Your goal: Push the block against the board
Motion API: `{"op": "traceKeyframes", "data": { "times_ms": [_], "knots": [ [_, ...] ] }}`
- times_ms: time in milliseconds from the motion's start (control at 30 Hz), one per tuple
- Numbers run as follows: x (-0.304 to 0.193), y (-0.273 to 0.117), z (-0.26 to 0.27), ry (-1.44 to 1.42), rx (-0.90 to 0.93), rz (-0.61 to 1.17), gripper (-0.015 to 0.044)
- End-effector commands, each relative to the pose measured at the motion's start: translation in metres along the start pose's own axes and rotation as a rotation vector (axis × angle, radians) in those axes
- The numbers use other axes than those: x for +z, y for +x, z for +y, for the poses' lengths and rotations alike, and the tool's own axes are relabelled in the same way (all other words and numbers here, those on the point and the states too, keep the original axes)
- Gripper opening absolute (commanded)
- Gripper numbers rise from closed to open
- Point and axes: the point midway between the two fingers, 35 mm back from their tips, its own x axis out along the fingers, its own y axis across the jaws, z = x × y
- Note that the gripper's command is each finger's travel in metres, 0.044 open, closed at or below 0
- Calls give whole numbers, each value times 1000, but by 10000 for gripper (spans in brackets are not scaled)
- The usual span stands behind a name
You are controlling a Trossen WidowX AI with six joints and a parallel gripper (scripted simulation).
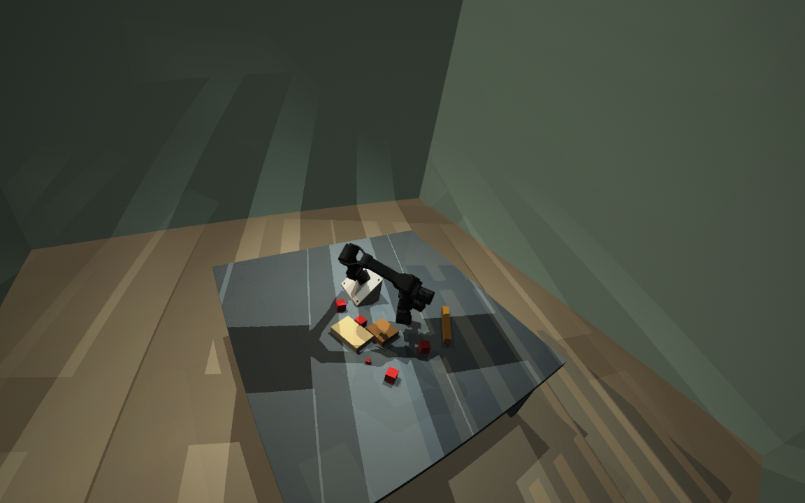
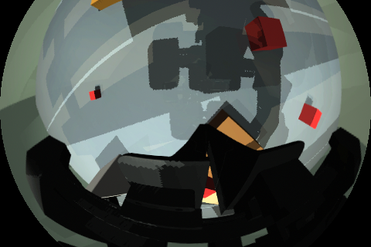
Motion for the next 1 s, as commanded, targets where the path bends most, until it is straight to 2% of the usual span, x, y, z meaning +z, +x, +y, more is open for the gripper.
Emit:
{"op": "traceKeyframes", "data": {
  "times_ms": [0, 500, 767, 967],
  "knots": [
    [4, -2, -16, 160, -8, -3, 0],
    [10, 0, -62, 664, -17, 1, 0],
    [10, 0, -64, 686, -18, 1, 0],
    [10, 55, -65, 686, -20, 2, 0]
  ]
}}
